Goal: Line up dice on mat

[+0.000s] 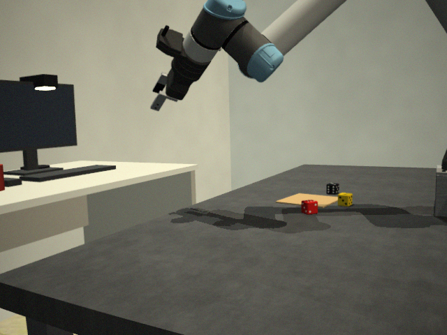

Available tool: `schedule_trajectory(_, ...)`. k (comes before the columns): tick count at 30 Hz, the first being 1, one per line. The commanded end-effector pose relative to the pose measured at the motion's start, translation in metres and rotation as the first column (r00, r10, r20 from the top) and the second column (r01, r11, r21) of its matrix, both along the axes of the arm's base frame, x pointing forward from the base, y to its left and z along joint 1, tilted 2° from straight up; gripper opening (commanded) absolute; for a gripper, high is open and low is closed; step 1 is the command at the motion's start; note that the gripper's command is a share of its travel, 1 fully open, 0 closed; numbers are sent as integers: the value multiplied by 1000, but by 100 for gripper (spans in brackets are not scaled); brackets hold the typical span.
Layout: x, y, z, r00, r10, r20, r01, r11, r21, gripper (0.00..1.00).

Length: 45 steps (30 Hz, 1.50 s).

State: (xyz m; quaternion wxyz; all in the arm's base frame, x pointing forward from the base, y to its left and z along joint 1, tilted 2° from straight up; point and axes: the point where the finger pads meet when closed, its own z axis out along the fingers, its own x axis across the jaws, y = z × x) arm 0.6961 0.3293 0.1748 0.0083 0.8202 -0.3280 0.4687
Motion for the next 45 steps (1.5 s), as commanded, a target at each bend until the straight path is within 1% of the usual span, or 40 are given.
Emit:
schedule_trajectory(1,3,-61,-7,994,-90,-58,93,994,60,100)
schedule_trajectory(2,2,-81,-9,990,-120,-78,126,989,79,100)
schedule_trajectory(3,2,-81,-9,990,-120,-78,126,989,79,100)
schedule_trajectory(4,0,-100,-12,984,-150,-98,159,982,98,100)
schedule_trajectory(5,0,-100,-12,984,-150,-98,159,982,98,100)
schedule_trajectory(7,-6,-138,-18,968,-209,-139,227,965,134,100)
schedule_trajectory(8,-6,-138,-18,968,-209,-139,227,965,134,100)
schedule_trajectory(9,-10,-156,-21,958,-238,-159,262,953,151,100)
schedule_trajectory(10,-10,-156,-21,958,-238,-159,262,953,151,100)
schedule_trajectory(12,-20,-190,-27,934,-295,-200,331,925,184,100)
schedule_trajectory(13,-20,-191,-27,934,-295,-201,332,925,184,100)
schedule_trajectory(14,-26,-207,-31,920,-323,-221,367,909,200,100)
schedule_trajectory(16,-26,-207,-31,920,-323,-221,367,909,200,100)
schedule_trajectory(19,-46,-251,-40,874,-397,-280,464,852,240,100)
schedule_trajectory(20,-48,-253,-40,871,-401,-283,469,849,242,100)
schedule_trajectory(21,-56,-267,-44,853,-425,-303,502,826,255,100)
schedule_trajectory(23,-64,-280,-47,834,-448,-324,534,802,266,100)
schedule_trajectory(24,-72,-292,-50,815,-468,-342,564,778,277,100)
schedule_trajectory(25,-73,-293,-50,813,-470,-344,566,777,277,100)
schedule_trajectory(27,-89,-314,-56,774,-507,-380,621,726,295,100)
schedule_trajectory(28,-91,-315,-56,770,-510,-383,625,722,297,100)
schedule_trajectory(30,-107,-333,-62,731,-541,-416,674,671,311,100)
schedule_trajectory(33,-109,-336,-63,725,-545,-420,680,664,313,100)
schedule_trajectory(37,-145,-367,-74,636,-598,-488,769,545,334,100)
schedule_trajectory(38,-147,-368,-74,632,-600,-491,773,539,335,100)
schedule_trajectory(40,-165,-380,-80,585,-620,-522,810,477,341,100)
schedule_trajectory(41,-165,-380,-80,584,-621,-523,811,476,341,100)
schedule_trajectory(44,-190,-395,-87,517,-642,-566,856,383,346,100)
schedule_trajectory(45,-191,-395,-87,516,-643,-567,857,382,346,100)
